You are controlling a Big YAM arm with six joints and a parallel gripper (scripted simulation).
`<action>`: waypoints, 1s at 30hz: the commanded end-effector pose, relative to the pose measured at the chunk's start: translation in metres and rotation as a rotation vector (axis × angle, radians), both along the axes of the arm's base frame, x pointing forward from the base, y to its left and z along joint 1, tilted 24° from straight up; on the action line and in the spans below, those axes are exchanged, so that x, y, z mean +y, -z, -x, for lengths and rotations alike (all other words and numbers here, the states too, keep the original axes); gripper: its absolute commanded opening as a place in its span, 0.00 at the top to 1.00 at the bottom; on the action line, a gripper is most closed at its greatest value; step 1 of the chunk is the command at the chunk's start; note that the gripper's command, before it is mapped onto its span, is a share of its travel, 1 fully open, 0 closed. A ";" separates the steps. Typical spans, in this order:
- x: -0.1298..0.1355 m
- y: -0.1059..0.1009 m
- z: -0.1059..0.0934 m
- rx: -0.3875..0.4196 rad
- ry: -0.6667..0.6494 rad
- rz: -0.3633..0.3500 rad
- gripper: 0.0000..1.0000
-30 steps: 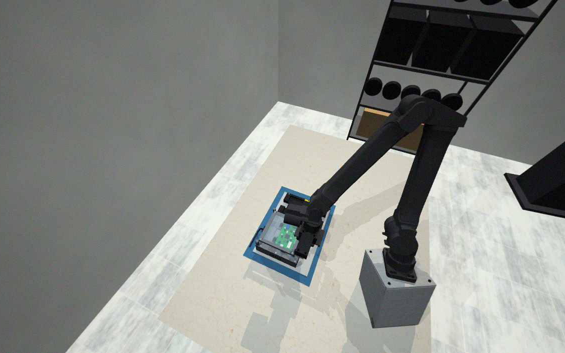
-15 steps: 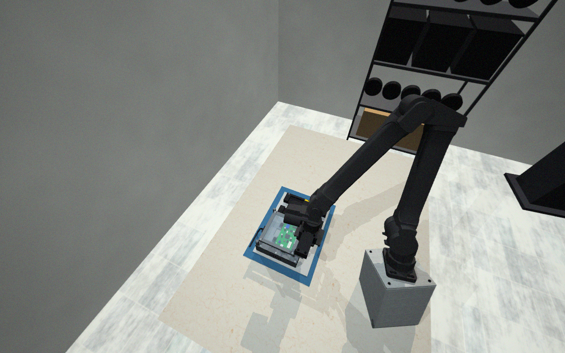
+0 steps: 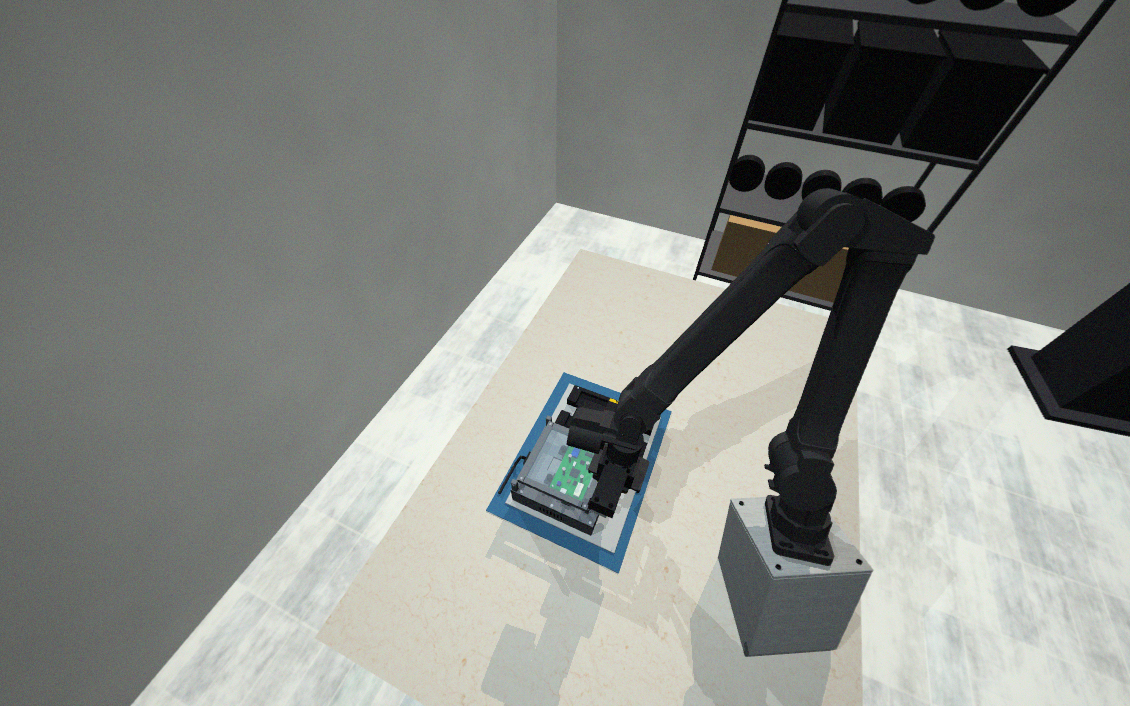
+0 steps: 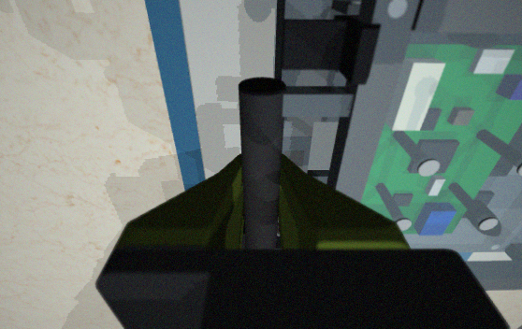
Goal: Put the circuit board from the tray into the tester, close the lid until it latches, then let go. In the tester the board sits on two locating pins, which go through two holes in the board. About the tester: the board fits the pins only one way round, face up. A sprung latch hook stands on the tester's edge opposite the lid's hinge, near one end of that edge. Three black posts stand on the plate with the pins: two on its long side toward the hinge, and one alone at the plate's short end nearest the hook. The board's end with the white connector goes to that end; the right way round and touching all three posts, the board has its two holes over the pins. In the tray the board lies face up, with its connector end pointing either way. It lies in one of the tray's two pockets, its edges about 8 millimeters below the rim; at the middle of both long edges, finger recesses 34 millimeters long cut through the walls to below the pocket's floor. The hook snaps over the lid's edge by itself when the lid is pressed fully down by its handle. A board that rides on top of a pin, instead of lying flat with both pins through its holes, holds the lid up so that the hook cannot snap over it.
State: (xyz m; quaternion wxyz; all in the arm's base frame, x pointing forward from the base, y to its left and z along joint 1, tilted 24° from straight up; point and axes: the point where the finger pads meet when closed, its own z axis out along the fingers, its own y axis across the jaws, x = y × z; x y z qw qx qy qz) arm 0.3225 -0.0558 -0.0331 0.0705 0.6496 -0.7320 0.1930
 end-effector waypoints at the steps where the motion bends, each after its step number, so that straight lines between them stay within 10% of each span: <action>1: -0.006 -0.008 -0.013 -0.019 0.026 0.004 1.00; 10: -0.006 -0.009 -0.013 -0.019 0.026 0.004 1.00; 11: -0.006 -0.009 -0.013 -0.019 0.026 0.004 0.52; 30: -0.006 -0.006 -0.010 -0.022 0.025 0.002 0.52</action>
